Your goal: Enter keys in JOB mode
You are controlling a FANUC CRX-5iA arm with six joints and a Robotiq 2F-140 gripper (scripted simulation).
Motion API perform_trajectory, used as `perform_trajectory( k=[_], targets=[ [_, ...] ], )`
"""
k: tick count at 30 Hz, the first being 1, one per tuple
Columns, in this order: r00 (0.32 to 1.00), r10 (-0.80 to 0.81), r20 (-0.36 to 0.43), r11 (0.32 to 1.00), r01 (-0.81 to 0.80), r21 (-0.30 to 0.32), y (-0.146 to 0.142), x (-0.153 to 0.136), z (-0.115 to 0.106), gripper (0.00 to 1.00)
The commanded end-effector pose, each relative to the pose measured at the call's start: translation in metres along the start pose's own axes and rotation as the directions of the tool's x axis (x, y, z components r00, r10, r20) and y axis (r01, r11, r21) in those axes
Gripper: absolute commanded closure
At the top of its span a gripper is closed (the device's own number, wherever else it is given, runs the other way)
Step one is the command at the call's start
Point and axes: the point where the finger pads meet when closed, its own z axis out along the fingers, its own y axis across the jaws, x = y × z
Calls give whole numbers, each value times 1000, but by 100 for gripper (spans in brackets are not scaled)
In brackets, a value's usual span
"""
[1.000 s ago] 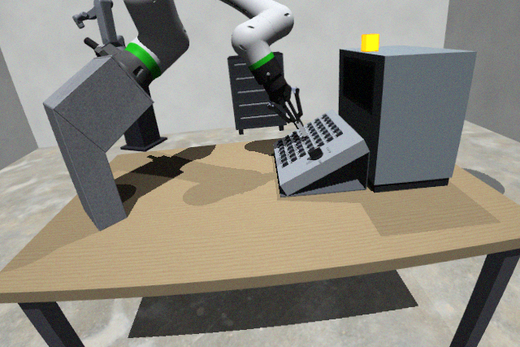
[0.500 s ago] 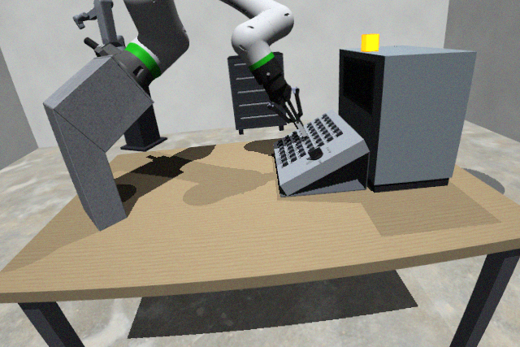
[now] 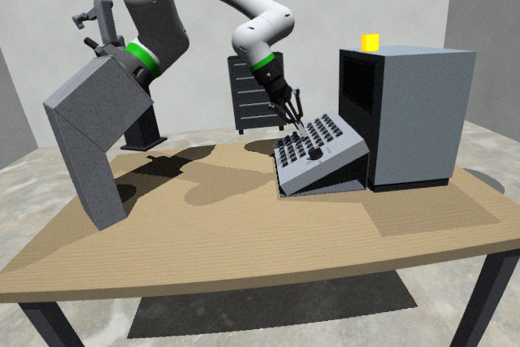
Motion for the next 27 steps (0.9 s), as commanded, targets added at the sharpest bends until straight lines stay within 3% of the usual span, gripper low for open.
perform_trajectory(
  k=[1,27],
  targets=[
    [1000,0,0,1000,0,1,0,0,1,100],
    [1000,0,0,1000,0,1,0,0,11,100]
  ],
)
